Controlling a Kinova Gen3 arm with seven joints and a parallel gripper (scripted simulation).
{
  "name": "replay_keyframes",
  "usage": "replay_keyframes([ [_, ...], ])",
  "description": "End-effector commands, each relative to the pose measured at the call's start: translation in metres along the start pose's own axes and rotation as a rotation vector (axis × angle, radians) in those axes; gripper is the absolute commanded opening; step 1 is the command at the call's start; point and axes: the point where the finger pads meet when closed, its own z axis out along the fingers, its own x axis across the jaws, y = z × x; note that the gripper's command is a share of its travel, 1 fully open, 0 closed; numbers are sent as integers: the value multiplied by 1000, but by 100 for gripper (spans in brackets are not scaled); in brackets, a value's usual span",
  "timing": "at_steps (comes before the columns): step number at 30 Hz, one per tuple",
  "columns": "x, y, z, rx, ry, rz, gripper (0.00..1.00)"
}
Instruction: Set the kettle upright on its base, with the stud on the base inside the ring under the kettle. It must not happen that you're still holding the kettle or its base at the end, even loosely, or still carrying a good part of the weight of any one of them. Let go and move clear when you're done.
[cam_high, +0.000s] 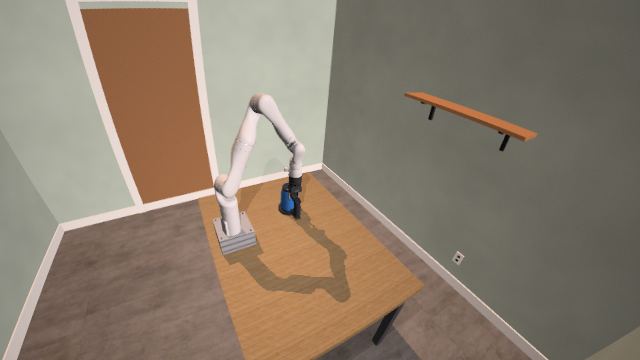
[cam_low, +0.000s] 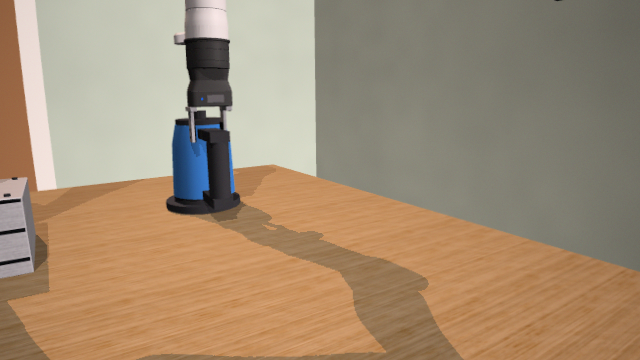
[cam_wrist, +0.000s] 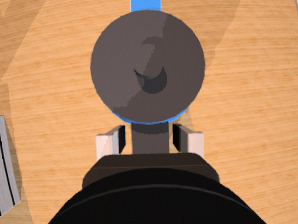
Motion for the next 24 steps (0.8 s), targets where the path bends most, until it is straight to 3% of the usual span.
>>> replay_keyframes([
  [1, -1, -1, 1, 4, -1, 4, 100],
  [17, 1, -2, -3, 5, 0, 3, 100],
  [24, 3, -3, -26, 9, 8, 3, 100],
])
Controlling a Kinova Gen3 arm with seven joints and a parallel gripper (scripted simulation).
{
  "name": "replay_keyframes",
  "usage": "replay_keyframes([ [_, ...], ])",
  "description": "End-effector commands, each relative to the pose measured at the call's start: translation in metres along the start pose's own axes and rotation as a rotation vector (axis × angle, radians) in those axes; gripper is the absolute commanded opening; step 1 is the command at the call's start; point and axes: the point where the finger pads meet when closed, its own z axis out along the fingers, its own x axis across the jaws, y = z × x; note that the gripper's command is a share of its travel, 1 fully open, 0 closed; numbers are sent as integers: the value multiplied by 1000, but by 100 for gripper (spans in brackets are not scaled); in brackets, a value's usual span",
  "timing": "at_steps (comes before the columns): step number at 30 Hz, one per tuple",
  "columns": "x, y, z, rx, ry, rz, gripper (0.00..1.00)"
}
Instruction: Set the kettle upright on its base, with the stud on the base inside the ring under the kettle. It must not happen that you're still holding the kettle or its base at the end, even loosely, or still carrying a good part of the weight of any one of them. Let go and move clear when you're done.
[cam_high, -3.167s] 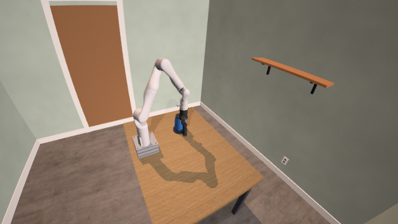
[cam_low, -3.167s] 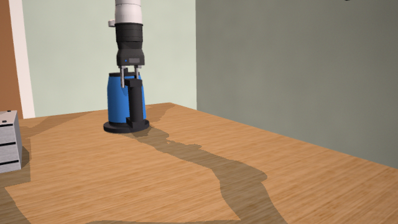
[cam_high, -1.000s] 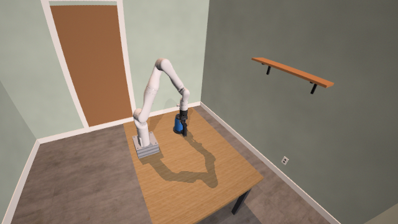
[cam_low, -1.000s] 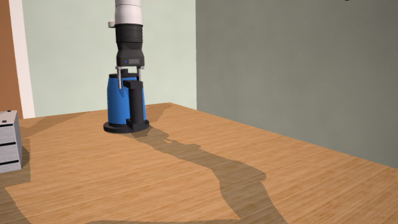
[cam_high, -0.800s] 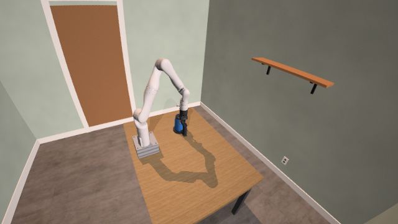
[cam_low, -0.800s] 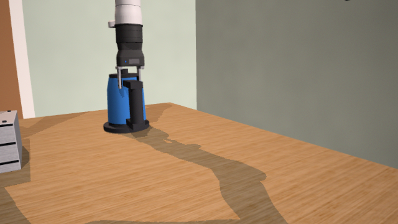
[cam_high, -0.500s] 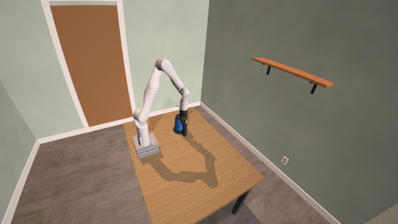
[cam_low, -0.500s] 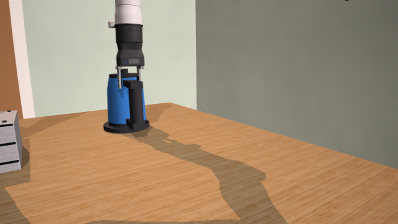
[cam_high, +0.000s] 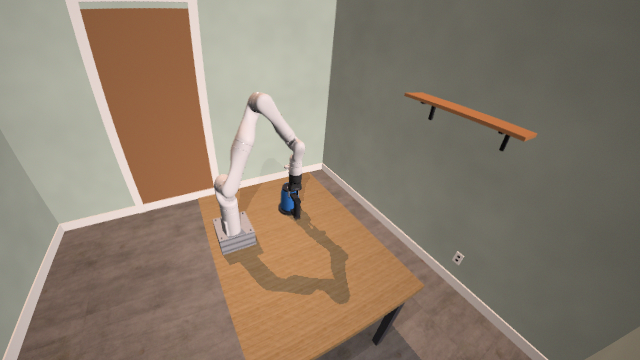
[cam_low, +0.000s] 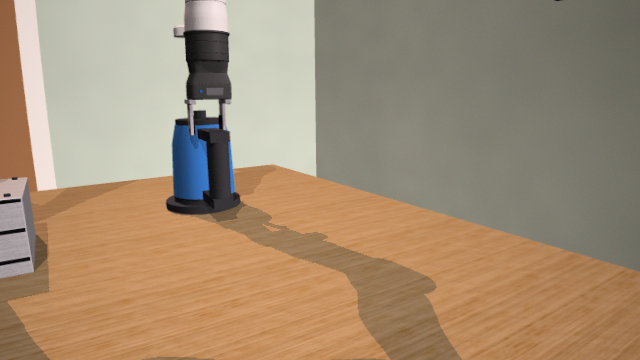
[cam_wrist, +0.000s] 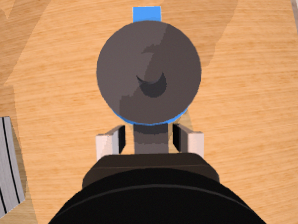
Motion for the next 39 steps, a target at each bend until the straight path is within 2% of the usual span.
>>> replay_keyframes([
  [1, 4, -1, -18, 2, 13, 4, 100],
  [8, 3, -1, -56, 3, 13, 3, 100],
  [10, 3, -1, -56, 3, 13, 3, 100],
  [19, 2, -1, -108, 3, 12, 3, 100],
  [25, 2, -1, -134, 4, 12, 2, 100],
  [33, 1, -1, -147, 4, 12, 2, 100],
  [39, -1, 0, -146, 0, 3, 3, 100],
])
